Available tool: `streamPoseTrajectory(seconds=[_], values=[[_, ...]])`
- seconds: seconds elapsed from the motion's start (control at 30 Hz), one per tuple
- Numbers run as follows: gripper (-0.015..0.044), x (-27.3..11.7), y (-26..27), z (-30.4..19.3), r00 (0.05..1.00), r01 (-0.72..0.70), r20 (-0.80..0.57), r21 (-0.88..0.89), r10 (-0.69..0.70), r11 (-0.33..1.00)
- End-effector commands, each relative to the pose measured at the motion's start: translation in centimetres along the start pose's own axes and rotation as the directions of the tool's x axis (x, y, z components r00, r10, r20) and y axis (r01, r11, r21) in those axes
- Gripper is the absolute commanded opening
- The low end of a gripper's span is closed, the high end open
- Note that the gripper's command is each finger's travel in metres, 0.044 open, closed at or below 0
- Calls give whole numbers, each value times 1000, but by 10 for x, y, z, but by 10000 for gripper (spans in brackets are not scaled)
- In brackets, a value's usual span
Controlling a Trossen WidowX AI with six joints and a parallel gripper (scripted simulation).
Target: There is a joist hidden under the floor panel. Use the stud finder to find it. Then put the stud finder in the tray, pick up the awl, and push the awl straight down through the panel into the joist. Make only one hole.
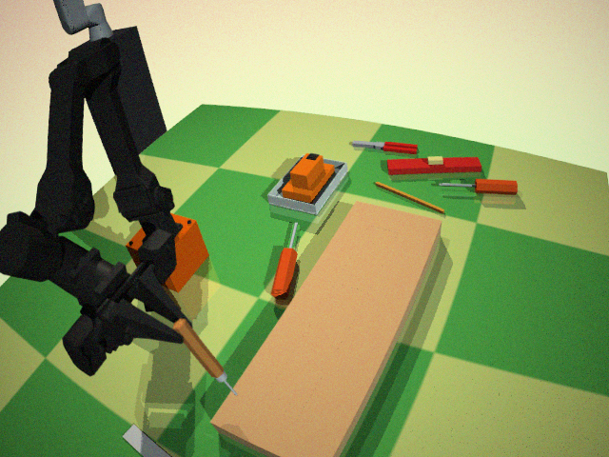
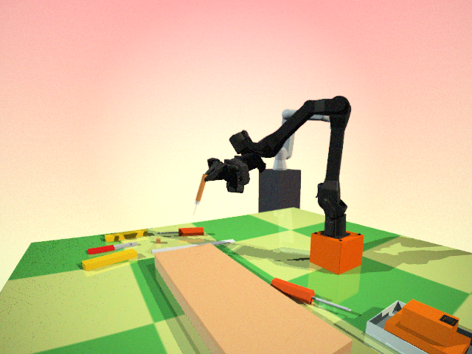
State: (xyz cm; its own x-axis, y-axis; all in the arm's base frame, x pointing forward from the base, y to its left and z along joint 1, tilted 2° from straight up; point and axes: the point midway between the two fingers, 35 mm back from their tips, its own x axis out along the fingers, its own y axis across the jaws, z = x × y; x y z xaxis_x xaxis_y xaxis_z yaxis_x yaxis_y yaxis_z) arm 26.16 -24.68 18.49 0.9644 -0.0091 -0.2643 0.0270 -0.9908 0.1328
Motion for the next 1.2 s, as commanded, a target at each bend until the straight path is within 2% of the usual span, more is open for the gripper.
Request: streamPoseTrajectory(seconds=[0.0,0.6,0.93,1.17], values=[[0,21,-13,-6,997,81,19,-43,-81,996],[0,91,-97,-21,897,441,122,-156,-426,884],[0,116,-151,-22,793,609,203,-241,-574,756],[0,128,-196,-27,683,730,254,-263,-684,631]])
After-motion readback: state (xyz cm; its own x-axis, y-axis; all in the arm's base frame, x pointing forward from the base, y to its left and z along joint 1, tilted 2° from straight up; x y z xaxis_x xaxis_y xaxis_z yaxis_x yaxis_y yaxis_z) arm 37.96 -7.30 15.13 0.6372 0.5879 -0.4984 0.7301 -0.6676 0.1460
